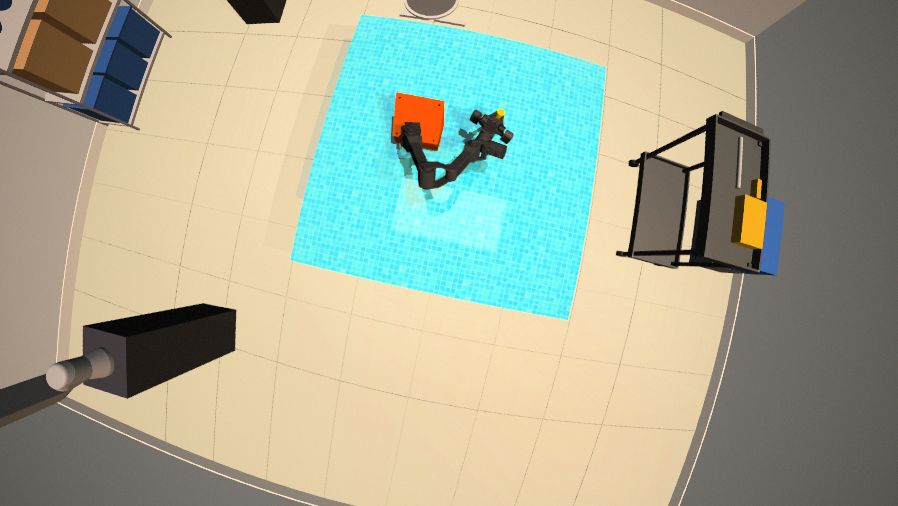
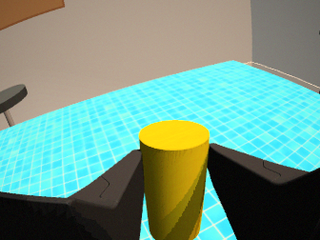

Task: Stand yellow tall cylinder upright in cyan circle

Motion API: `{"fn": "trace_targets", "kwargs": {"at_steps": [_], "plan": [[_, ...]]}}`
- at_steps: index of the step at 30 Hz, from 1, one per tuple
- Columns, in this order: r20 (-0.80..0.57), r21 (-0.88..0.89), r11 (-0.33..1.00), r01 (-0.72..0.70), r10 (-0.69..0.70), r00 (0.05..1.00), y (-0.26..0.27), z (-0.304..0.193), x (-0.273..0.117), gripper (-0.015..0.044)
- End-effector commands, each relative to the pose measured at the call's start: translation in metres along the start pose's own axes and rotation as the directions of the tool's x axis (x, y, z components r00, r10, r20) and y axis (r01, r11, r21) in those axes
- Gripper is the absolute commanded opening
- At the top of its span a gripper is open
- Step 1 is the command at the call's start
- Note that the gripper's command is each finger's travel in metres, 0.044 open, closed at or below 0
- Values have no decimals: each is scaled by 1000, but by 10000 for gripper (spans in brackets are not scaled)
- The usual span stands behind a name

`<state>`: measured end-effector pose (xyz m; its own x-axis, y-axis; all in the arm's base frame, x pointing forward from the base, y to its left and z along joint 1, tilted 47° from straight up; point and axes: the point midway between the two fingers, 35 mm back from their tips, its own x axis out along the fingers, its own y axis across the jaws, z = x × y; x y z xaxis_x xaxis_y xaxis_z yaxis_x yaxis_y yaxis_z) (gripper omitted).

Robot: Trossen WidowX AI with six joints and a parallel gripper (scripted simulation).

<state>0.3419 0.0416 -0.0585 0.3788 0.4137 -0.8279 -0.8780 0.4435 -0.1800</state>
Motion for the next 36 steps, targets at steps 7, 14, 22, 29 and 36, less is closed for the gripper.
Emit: {"fn": "trace_targets", "kwargs": {"at_steps": [7,14,22,29,36], "plan": [[67,-39,999,31,-29,997,0,3,-8,105],[111,-67,996,57,-49,993,1,5,-14,105],[140,-85,994,75,-62,988,2,6,-18,105],[140,-85,994,75,-62,988,2,6,-18,105],[139,-85,994,74,-62,988,1,5,-18,105]]}}
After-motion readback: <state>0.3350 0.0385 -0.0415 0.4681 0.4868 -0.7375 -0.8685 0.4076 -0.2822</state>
